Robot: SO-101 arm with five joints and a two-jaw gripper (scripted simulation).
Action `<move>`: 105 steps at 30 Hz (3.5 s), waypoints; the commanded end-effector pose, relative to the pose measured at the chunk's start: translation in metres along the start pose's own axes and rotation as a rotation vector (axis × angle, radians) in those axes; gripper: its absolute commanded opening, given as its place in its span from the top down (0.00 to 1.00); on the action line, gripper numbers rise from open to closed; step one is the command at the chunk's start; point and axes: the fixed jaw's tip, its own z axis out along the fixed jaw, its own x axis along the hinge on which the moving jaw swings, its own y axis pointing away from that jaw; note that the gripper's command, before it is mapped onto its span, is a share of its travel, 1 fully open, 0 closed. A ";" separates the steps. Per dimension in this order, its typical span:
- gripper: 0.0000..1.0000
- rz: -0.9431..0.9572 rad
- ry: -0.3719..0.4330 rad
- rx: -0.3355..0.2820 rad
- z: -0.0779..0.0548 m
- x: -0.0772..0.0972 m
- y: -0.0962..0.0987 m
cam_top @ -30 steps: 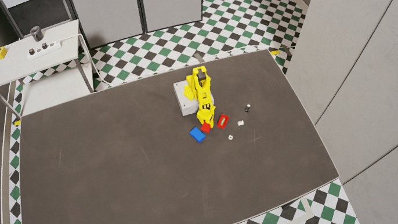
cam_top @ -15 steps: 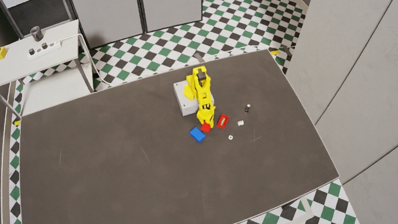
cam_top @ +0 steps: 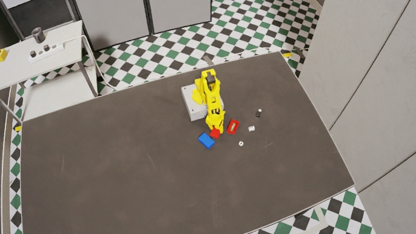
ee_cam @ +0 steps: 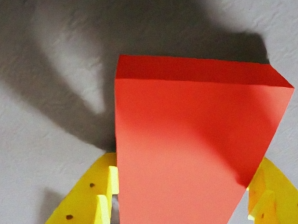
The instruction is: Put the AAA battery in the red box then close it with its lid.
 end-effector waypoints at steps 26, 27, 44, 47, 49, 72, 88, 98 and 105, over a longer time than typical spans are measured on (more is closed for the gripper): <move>0.77 0.001 -0.010 -0.008 -0.046 0.000 0.001; 0.77 0.001 -0.010 -0.008 -0.048 0.000 0.001; 0.77 0.001 -0.010 -0.008 -0.057 -0.001 0.003; 0.77 0.001 -0.010 -0.008 -0.057 -0.001 0.003; 0.77 0.001 -0.010 -0.008 -0.057 -0.001 0.003; 0.77 0.001 -0.010 -0.008 -0.061 0.003 -0.002; 0.77 0.001 -0.010 -0.008 -0.061 0.003 -0.002; 0.77 0.001 -0.010 -0.008 -0.061 0.003 -0.001; 0.77 0.001 -0.010 -0.008 -0.059 0.001 0.000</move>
